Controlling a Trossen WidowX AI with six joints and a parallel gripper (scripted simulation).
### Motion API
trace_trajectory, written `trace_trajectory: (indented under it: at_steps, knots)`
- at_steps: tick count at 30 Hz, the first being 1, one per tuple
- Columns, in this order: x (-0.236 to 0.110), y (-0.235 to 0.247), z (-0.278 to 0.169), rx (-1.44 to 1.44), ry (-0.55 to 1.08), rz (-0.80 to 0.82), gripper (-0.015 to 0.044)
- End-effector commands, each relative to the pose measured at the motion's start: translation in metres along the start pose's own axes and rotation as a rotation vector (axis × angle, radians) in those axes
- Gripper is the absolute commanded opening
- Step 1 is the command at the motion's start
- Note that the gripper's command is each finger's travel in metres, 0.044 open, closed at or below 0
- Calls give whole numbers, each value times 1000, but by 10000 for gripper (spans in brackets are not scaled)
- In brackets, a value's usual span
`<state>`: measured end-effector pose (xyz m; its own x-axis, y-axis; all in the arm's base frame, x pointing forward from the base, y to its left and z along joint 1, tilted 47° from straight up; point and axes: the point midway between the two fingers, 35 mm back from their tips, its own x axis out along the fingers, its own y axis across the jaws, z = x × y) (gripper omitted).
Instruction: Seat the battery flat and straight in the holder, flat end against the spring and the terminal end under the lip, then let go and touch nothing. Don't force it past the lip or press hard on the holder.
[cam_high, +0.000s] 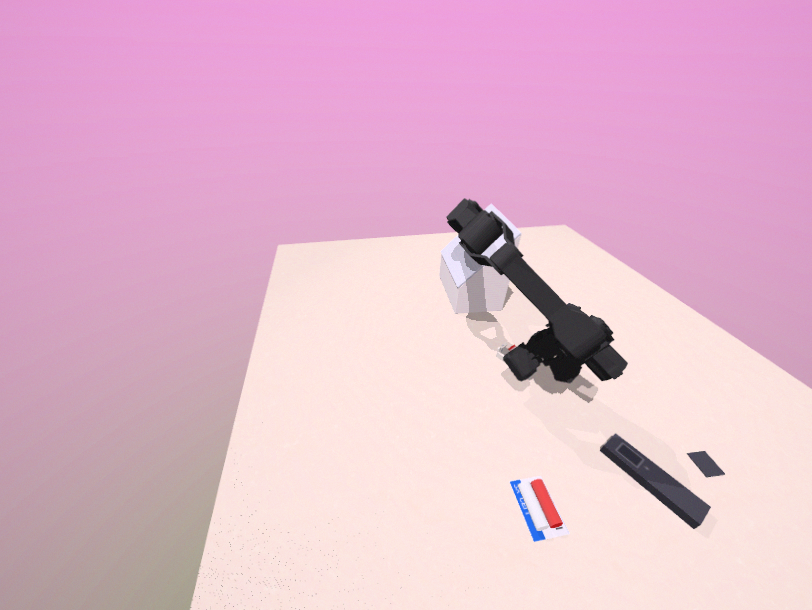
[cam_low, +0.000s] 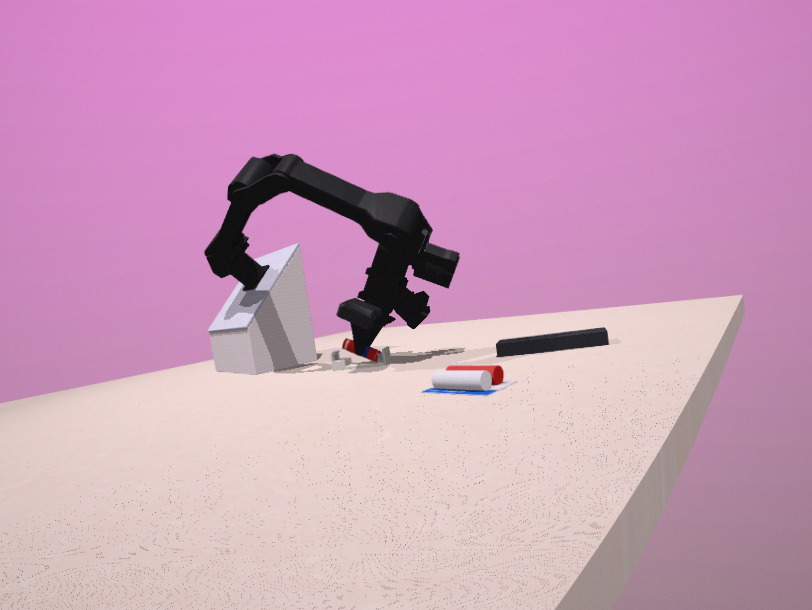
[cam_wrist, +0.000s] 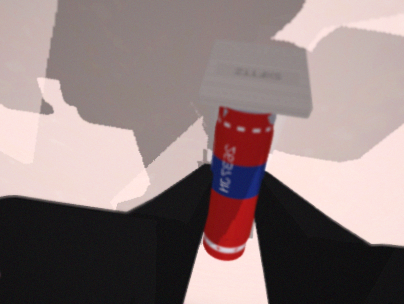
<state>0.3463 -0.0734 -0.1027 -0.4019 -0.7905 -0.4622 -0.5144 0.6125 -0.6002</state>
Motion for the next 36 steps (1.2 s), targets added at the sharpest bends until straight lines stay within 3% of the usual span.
trace_trajectory:
  at_steps: [1,36]
  knots:
    - [0,1,3,4,-23,7,61]
    - [6,3,4,-8,-150,39,61]
